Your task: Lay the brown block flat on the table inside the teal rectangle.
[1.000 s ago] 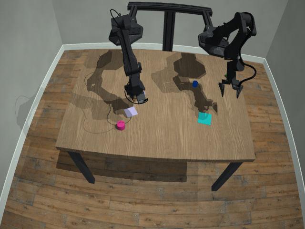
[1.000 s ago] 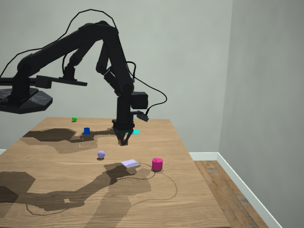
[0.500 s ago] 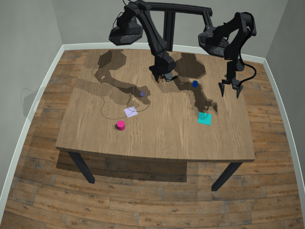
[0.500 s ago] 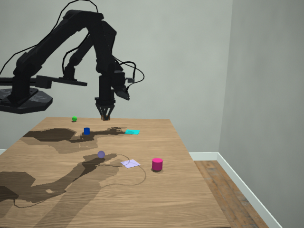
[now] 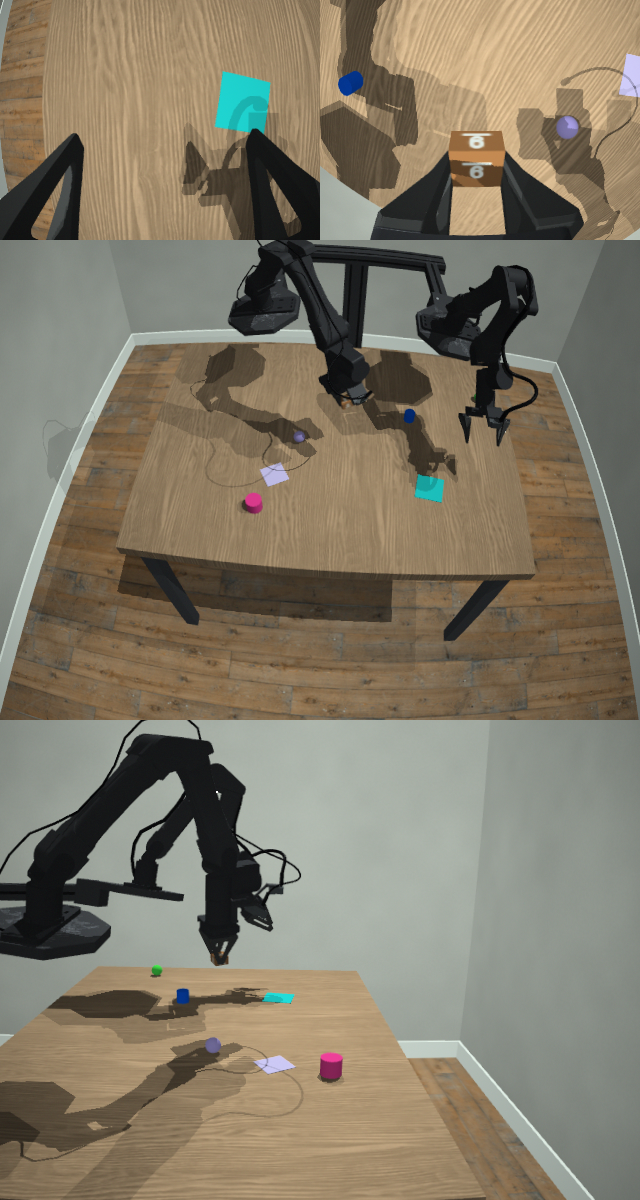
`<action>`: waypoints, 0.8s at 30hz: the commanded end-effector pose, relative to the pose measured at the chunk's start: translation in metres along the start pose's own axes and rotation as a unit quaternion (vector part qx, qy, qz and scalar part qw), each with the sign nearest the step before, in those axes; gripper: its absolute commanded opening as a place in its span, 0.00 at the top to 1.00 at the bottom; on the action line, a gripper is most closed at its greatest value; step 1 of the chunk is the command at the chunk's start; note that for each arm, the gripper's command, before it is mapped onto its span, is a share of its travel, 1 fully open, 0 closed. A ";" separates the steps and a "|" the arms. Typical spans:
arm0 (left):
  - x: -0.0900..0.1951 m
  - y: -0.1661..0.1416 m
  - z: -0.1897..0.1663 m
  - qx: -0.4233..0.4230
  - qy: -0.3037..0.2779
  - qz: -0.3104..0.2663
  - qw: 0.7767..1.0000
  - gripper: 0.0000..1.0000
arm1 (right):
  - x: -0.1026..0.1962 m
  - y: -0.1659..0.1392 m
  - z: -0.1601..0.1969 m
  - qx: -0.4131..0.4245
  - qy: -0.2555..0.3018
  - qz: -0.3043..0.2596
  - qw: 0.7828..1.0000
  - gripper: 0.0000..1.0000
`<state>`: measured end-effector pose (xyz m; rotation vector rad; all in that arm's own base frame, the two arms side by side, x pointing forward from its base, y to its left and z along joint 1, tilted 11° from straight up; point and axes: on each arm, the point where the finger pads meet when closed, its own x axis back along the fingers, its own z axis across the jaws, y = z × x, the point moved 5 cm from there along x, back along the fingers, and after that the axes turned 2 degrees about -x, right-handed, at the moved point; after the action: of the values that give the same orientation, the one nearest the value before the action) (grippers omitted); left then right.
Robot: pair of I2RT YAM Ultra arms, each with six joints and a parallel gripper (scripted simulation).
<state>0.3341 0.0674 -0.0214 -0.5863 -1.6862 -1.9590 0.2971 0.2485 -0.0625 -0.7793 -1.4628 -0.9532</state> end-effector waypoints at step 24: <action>0.000 0.010 0.001 -0.003 0.000 -0.013 1.000 0.00 | -0.002 -0.013 -0.040 -0.103 0.459 -0.156 0.868 0.73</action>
<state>0.3341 0.0674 -0.0214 -0.5863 -1.6862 -1.9590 0.3085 0.2041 -0.0649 -0.3046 -0.8073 -1.4050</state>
